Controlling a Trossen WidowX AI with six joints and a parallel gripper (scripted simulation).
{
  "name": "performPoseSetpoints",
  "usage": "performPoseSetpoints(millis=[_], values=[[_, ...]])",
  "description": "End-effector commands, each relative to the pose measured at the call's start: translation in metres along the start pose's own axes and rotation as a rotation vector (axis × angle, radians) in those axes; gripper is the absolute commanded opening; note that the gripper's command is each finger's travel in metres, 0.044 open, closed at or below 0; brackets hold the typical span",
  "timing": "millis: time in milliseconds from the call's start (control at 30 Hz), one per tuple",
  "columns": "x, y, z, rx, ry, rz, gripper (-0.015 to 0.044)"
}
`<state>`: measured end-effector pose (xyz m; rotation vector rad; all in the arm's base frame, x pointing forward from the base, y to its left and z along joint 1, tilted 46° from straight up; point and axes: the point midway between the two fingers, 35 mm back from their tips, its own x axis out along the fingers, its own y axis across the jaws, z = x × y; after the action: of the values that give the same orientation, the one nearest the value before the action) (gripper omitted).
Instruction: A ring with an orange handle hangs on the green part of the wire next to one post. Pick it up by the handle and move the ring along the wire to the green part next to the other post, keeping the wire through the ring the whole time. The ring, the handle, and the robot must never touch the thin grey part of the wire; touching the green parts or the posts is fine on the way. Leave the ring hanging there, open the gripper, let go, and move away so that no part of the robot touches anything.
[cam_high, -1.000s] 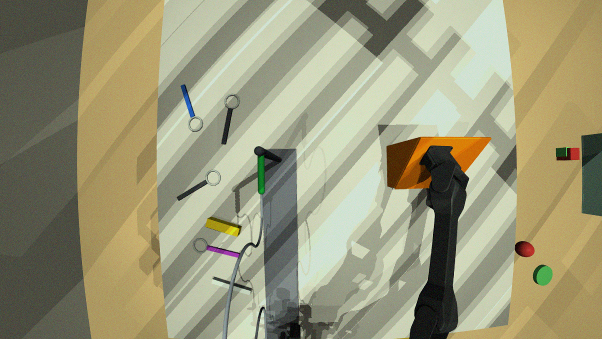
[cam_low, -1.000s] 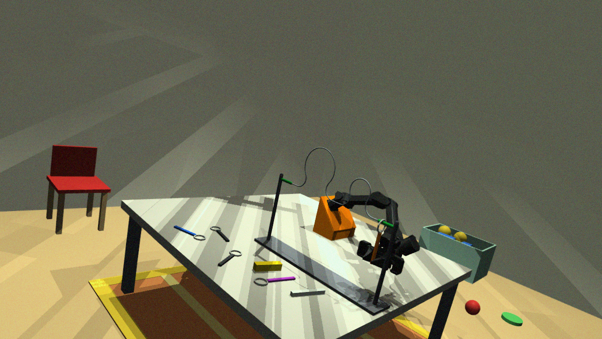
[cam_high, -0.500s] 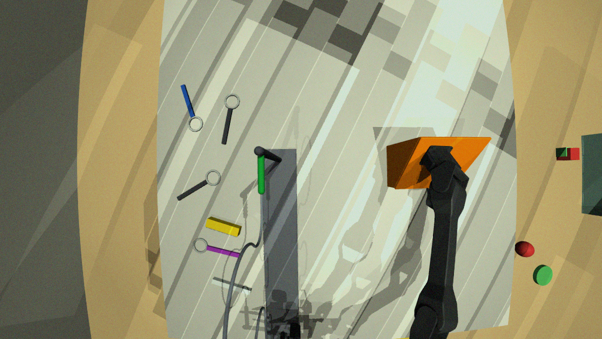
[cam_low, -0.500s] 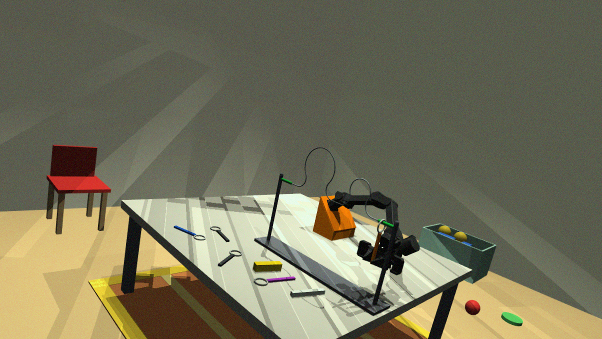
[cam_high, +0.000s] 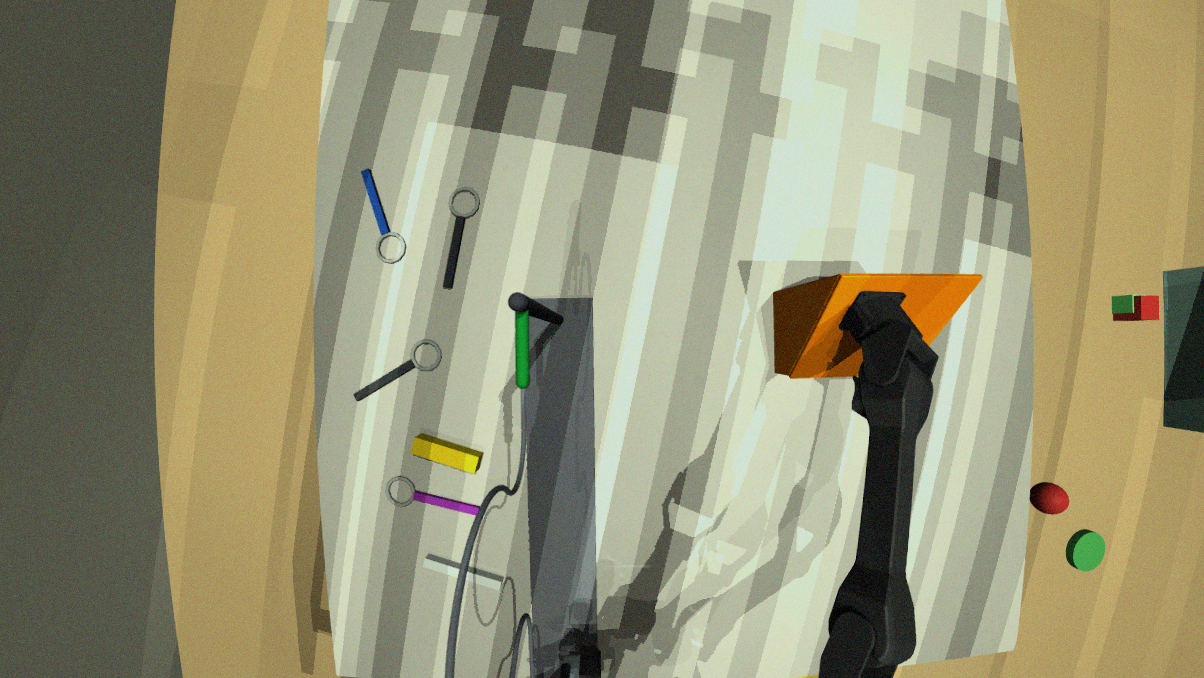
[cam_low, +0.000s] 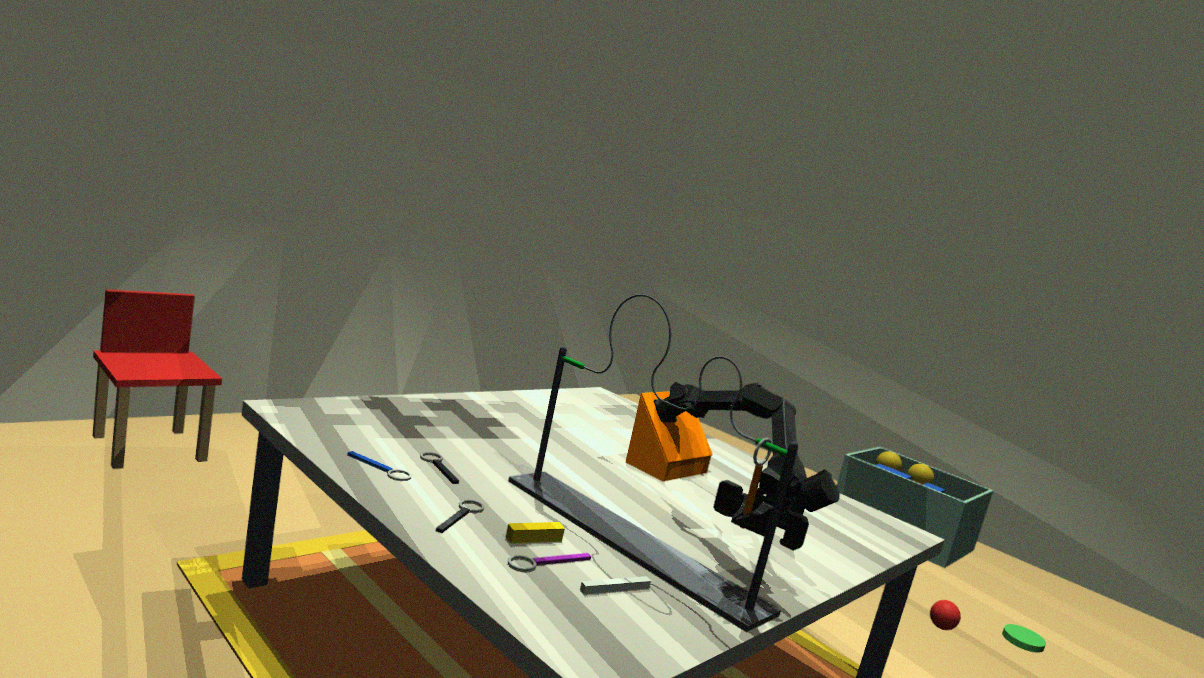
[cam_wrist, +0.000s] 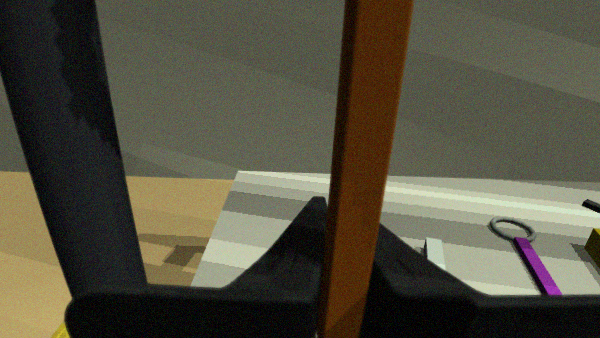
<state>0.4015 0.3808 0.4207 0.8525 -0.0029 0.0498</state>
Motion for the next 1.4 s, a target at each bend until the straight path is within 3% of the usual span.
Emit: performPoseSetpoints(millis=[0,1367], values=[[0.0,0.0,0.0,0.001,0.0,0.0,-0.015],[0.0,-0.001,0.014,-0.008,0.0,0.002,-0.015]])
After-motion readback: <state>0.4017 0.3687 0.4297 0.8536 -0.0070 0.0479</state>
